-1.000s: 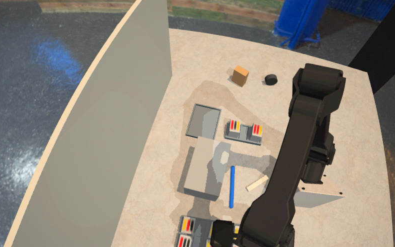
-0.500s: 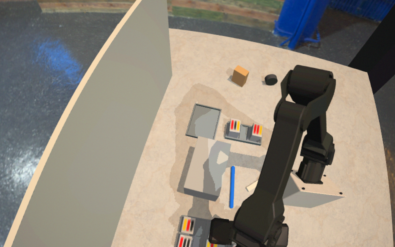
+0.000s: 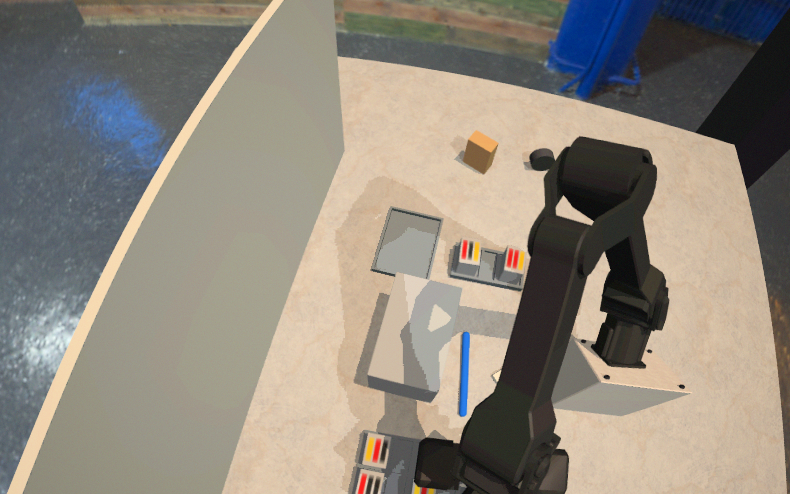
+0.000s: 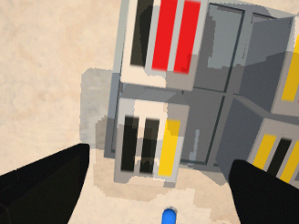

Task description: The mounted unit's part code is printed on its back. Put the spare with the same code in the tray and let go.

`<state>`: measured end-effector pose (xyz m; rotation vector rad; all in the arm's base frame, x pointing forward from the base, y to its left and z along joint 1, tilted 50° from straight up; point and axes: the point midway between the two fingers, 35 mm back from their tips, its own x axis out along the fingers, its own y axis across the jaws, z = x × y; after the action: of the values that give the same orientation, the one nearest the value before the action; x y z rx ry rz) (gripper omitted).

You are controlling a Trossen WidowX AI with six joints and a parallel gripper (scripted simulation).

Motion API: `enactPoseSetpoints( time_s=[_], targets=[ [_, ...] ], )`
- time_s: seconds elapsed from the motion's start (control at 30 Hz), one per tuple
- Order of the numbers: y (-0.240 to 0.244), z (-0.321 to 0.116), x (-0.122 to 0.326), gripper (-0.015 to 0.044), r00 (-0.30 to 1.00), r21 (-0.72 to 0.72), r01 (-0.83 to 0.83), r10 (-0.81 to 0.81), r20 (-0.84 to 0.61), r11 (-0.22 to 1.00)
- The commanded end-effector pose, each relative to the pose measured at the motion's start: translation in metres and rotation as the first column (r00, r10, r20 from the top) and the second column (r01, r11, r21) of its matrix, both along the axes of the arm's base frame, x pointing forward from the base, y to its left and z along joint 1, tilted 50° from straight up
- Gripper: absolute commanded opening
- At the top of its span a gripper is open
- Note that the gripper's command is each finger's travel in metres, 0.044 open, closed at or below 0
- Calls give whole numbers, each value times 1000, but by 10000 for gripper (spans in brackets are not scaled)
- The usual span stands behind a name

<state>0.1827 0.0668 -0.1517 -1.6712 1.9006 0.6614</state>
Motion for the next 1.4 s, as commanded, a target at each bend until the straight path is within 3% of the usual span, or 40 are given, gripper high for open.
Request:
enactPoseSetpoints(
  time_s=[0.0,1.2,1.37],
  targets=[
    [-7,-5,-2,300,1000,-5,-6,6,-5,1000],
    [-46,-33,-11,300,1000,-10,-6,6,-5,1000],
    [-44,-33,-11,169,1000,-8,1,-1,-3,1000]
  ],
)
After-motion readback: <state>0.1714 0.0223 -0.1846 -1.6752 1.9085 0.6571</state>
